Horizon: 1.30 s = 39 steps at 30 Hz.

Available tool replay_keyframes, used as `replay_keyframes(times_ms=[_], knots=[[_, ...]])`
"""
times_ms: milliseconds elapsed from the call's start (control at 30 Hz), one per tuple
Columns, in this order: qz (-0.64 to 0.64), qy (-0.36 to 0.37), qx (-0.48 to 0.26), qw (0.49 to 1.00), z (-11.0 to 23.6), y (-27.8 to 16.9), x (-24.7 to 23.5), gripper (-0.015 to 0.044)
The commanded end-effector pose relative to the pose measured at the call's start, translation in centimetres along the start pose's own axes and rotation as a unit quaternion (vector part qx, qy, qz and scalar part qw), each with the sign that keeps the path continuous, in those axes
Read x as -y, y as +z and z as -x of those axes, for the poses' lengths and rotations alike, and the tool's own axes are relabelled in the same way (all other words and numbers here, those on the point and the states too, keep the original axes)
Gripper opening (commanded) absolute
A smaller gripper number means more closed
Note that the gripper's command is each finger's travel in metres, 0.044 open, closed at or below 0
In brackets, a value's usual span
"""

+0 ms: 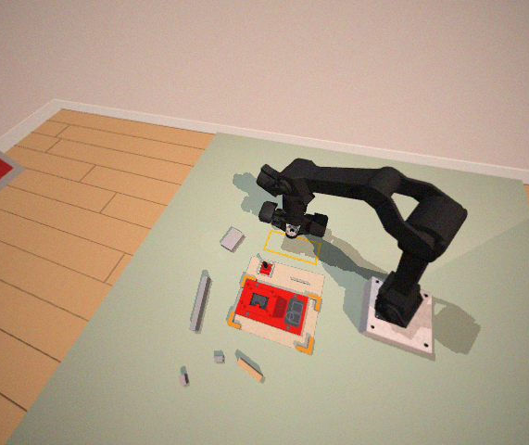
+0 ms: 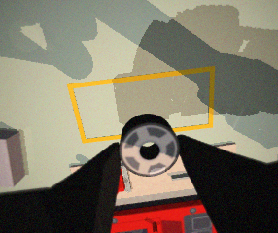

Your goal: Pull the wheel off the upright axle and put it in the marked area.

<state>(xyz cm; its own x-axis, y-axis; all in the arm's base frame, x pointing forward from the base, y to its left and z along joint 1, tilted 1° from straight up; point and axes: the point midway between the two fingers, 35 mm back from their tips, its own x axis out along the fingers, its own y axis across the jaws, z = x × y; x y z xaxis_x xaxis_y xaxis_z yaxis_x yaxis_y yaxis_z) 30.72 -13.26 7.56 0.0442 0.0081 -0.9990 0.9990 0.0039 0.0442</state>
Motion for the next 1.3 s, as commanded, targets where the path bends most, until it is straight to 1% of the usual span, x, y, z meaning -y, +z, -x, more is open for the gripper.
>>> replay_keyframes(times_ms=[0, 167, 500, 633, 1000, 1033, 1100, 1167, 1267], knots=[[0.004, -0.004, -0.001, 1.000, -1.2, 0.0, 0.2, 0.0000], [0.004, -0.004, -0.001, 1.000, -2.6, 0.0, 0.1, 0.0000], [0.004, -0.004, -0.001, 1.000, -9.4, 0.0, 0.3, 0.0000], [0.004, -0.004, -0.001, 1.000, -9.9, -0.1, 0.4, 0.0000], [0.003, -0.009, -0.004, 1.000, -9.3, -0.1, 0.5, 0.0289], [0.003, -0.008, -0.004, 1.000, -8.8, -0.1, 0.4, 0.0300], [0.003, -0.007, -0.003, 1.000, -7.2, 0.0, 0.3, 0.0300], [0.003, -0.005, -0.002, 1.000, -4.7, -0.1, 0.3, 0.0300], [0.004, -0.004, -0.001, 1.000, -3.5, -0.1, 0.4, 0.0300]])
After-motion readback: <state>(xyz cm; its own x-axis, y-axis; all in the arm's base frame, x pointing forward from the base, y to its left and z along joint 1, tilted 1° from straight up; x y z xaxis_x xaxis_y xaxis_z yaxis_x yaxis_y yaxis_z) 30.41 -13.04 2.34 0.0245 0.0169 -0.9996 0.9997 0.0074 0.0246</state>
